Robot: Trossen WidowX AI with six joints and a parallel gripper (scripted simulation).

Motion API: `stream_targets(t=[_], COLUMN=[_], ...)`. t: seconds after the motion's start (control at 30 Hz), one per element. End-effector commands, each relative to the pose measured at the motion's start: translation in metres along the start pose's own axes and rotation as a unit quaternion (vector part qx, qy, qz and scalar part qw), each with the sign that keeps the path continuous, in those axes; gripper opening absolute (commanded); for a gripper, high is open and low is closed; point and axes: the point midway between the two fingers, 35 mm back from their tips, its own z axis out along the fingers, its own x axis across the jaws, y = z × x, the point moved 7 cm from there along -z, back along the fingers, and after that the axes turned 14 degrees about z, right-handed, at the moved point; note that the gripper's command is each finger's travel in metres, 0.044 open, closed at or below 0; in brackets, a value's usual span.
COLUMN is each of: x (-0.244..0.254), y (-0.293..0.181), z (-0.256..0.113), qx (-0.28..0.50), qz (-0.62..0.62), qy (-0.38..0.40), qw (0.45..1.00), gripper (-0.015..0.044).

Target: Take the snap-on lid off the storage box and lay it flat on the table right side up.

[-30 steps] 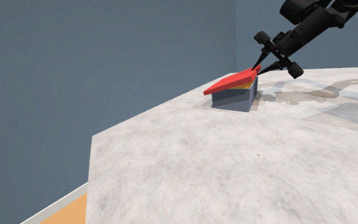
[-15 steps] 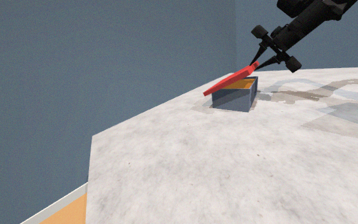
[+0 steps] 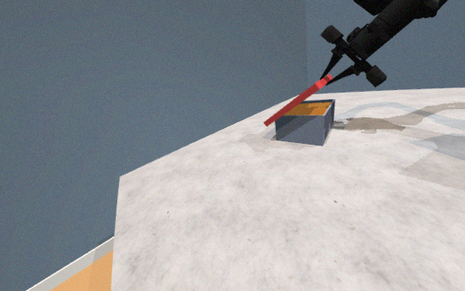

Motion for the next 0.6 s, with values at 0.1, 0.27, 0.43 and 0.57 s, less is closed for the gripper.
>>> stream_targets(t=[0.1, 0.27, 0.43, 0.57], x=[0.014, 0.023, 0.029, 0.033], y=[-0.004, -0.006, -0.007, -0.008], z=[-0.002, -0.002, -0.004, -0.007], qx=[0.001, 0.001, 0.001, 0.001], qz=[0.003, 0.003, 0.003, 0.003], qy=[0.003, 0.003, 0.003, 0.003], qw=[1.0, 1.0, 1.0, 1.0], gripper=[0.0, 0.0, 0.0, 0.0])
